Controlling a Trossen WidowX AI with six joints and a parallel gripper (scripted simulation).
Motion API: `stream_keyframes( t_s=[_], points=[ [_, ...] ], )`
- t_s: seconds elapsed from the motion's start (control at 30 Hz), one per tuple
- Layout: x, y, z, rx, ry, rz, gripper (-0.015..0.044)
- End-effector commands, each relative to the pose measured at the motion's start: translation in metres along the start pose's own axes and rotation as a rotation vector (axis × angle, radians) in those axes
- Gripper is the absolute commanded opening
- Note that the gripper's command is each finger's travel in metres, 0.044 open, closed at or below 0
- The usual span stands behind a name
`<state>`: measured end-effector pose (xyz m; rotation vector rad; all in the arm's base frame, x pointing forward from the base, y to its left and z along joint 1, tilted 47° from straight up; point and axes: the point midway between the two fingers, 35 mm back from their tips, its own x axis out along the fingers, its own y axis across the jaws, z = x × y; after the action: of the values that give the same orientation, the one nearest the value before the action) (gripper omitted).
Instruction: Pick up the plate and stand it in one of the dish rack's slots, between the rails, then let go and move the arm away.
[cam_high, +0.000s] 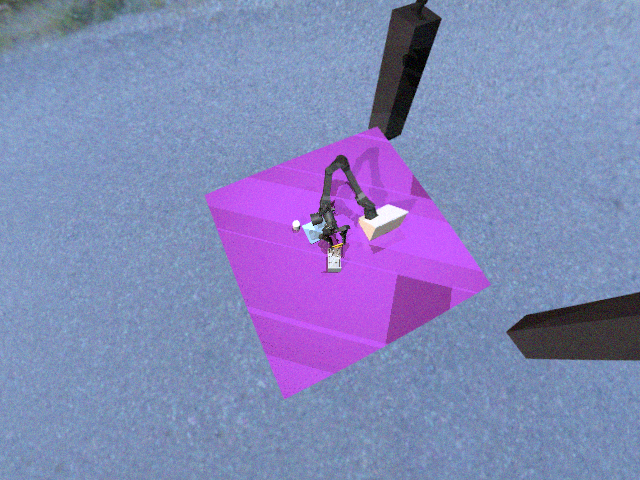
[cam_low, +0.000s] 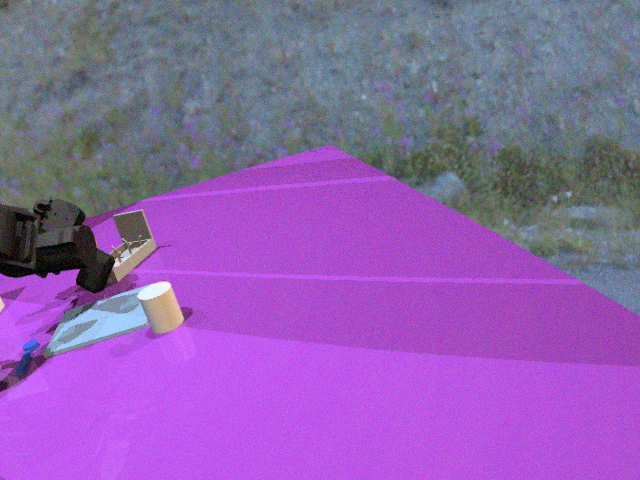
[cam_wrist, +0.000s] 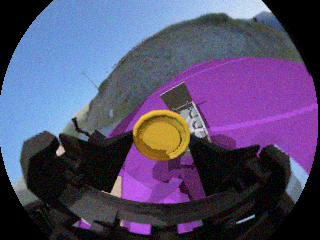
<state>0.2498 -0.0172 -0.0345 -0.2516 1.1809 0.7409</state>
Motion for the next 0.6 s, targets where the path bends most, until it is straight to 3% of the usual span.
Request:
stream_keyframes(
  t_s=[0.0, 0.57],
  points=[
    [-0.003, 0.000, -0.003, -0.106, -0.078, -0.014, 0.0000],
    [-0.021, -0.007, -0.012, -0.521, -0.315, -0.199, 0.0000]
  ],
)
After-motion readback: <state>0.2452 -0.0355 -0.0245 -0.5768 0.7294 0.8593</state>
